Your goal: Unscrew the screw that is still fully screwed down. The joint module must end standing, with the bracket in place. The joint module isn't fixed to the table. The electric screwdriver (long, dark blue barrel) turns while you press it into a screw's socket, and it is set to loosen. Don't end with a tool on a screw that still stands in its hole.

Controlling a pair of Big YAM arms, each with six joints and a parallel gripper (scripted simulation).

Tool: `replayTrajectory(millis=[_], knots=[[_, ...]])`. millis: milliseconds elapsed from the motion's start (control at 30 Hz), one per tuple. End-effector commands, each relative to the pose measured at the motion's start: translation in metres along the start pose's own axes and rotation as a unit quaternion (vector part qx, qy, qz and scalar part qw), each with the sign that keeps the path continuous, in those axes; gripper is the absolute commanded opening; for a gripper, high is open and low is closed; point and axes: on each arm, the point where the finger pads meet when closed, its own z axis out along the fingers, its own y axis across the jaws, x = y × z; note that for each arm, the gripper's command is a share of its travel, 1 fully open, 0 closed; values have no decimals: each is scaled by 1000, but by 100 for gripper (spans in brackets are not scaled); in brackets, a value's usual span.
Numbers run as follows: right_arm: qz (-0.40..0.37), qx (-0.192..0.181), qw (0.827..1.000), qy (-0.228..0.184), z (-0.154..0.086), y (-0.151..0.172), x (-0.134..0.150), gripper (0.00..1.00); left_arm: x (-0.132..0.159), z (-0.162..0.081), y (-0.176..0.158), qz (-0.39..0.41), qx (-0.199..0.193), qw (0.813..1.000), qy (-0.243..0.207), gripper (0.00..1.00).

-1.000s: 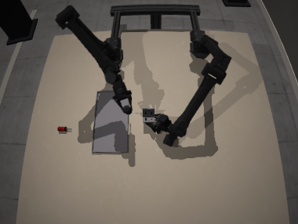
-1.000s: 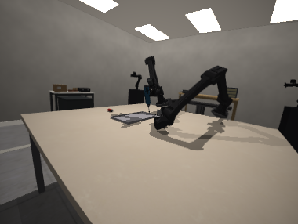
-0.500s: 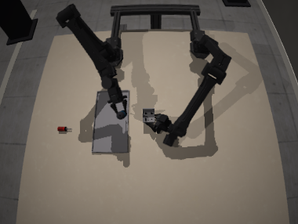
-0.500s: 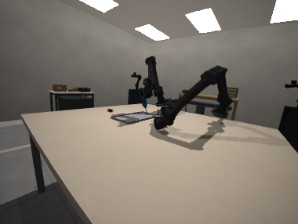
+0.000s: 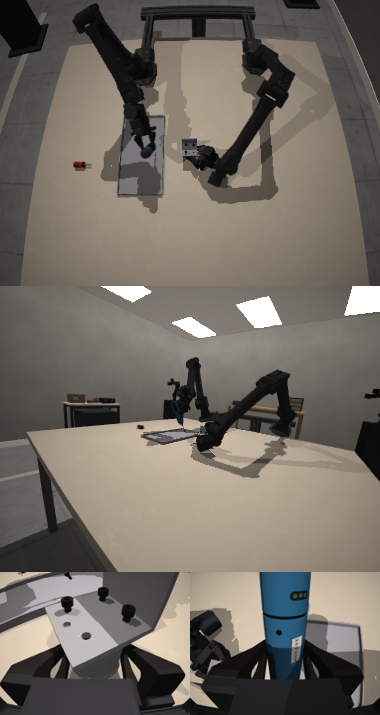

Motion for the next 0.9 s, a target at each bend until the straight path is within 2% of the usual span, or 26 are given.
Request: replayTrajectory(millis=[0,67,133,200,233,600,767,800,867], knots=[[32,13,999,-34,6,-18,-48,42,-7,-4,10,13,-7,1000,1,59],[35,16,999,-30,7,-22,-47,42,-7,-4,10,13,-7,1000,1,59],[35,5,998,-47,5,-11,-57,42,-7,-4,10,13,-7,1000,1,59],[35,5,998,-47,5,-11,-57,42,-7,-4,10,13,-7,1000,1,59],[39,20,999,-25,7,-26,-46,42,-7,-4,10,13,-7,1000,1,59],[80,54,995,19,11,-70,-34,42,-7,-4,10,13,-7,1000,1,59],[78,43,996,2,11,-60,-44,42,-7,-4,10,13,-7,1000,1,59],[84,58,995,23,11,-74,-33,42,-7,-4,10,13,-7,1000,1,59],[93,64,993,31,10,-82,-30,42,-7,-4,10,13,-7,1000,1,59]])
